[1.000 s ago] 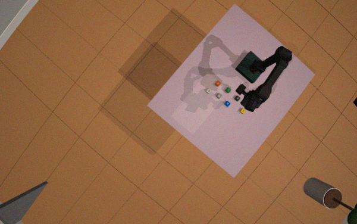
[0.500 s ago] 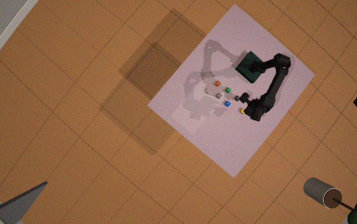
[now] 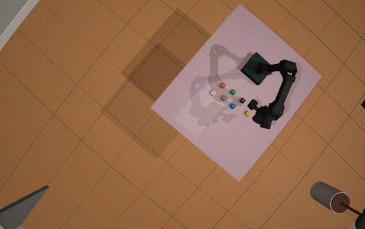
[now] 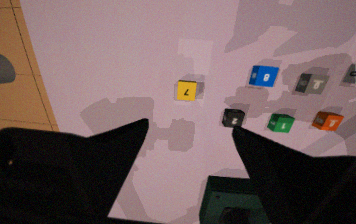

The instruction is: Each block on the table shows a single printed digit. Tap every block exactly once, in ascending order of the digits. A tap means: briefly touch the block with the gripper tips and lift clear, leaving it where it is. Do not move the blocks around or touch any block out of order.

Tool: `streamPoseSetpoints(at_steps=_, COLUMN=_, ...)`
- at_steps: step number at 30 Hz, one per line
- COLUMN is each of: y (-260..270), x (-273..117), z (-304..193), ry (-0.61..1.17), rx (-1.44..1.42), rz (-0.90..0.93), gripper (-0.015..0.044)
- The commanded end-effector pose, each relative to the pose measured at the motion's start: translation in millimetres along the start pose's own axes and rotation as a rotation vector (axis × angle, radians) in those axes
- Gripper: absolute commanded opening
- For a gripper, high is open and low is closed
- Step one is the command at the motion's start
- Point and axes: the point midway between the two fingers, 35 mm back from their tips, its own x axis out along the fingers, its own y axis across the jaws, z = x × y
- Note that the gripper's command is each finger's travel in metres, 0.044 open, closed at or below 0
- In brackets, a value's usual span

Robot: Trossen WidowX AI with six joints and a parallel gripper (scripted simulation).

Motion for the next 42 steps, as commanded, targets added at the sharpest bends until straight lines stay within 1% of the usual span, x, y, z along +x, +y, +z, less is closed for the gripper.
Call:
streamPoseSetpoints(at_steps=1, y=1.0, x=-0.6, z=1.0, ry=-0.001, rx=0.004, rz=0.001, gripper=0.04)
streamPoseSetpoints(at_steps=7, y=1.0, x=-0.6, z=1.0, ry=-0.001, rx=0.004, rz=0.001, gripper=0.04)
streamPoseSetpoints(at_steps=9, y=-7.4, x=-0.4, z=5.8, ry=-0.001, rx=0.003, rz=-0.001, gripper=0.04)
streamPoseSetpoints(at_steps=16, y=-105.3, x=-0.8, z=45.0, ry=-0.004, rx=0.001, rz=-0.011, gripper=0.04)
streamPoseSetpoints(at_steps=18, y=-124.5, x=-1.4, z=49.8, ry=-0.005, rx=0.004, rz=-0.01, gripper=0.04)
streamPoseSetpoints(at_steps=39, y=-126.9, x=-1.5, z=50.3, ry=-0.005, rx=0.004, rz=-0.01, gripper=0.04)
streamPoseSetpoints(at_steps=42, y=-150.0, x=-1.8, z=51.1, ry=-0.005, rx=0.004, rz=-0.012, gripper=0.04)
